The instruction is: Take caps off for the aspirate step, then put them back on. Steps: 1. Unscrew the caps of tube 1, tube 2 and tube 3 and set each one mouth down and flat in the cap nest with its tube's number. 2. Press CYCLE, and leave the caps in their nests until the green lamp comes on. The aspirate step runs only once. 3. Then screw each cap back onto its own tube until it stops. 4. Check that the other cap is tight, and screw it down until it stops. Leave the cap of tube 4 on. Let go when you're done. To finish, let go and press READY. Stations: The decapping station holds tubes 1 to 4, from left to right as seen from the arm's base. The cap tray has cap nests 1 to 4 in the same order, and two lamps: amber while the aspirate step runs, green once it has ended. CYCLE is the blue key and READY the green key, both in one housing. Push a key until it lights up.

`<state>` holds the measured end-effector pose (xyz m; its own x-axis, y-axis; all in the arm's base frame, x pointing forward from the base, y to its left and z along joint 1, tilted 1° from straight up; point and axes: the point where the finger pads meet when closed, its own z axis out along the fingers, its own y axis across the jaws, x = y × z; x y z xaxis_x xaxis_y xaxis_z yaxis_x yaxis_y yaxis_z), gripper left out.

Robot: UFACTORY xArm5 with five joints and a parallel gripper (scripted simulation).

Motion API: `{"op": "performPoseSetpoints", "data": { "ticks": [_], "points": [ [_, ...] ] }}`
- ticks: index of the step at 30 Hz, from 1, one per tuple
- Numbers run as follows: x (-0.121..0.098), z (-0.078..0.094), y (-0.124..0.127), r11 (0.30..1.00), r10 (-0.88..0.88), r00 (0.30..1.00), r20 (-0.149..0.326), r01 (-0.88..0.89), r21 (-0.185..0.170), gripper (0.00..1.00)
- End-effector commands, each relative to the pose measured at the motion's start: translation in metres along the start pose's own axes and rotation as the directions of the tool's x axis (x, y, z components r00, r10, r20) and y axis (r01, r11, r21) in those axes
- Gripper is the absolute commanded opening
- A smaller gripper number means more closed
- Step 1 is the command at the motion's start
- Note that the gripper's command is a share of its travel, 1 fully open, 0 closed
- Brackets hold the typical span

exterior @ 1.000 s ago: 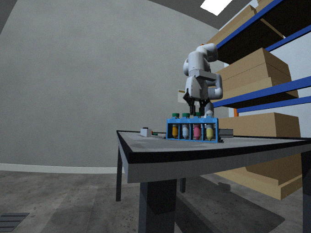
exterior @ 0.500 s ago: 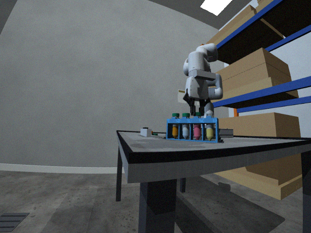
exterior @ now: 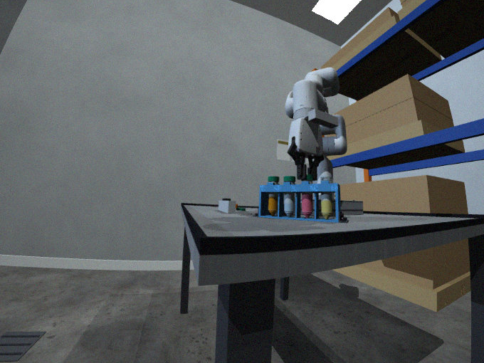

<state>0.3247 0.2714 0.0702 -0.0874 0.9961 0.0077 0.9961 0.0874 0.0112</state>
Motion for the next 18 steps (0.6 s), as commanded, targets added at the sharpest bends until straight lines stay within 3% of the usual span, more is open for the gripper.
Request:
{"op": "performPoseSetpoints", "data": {
  "ticks": [1, 7, 13, 15, 18],
  "points": [
    [0.0007, -0.0013, 0.0010, 0.969, -0.247, 0.969, -0.012, 0.247, 0.002, 0.00],
    [0.0007, -0.0014, 0.0010, 0.880, -0.475, 0.880, -0.011, 0.475, -0.001, 0.00],
    [0.0007, -0.0016, 0.0010, 0.743, -0.669, 0.743, -0.010, 0.669, -0.004, 0.00],
    [0.0007, -0.0016, 0.0010, 0.743, -0.669, 0.743, -0.010, 0.669, -0.004, 0.00],
    [0.0007, -0.0017, 0.0010, 0.619, -0.786, 0.619, -0.010, 0.786, -0.006, 0.00]
  ]
}}
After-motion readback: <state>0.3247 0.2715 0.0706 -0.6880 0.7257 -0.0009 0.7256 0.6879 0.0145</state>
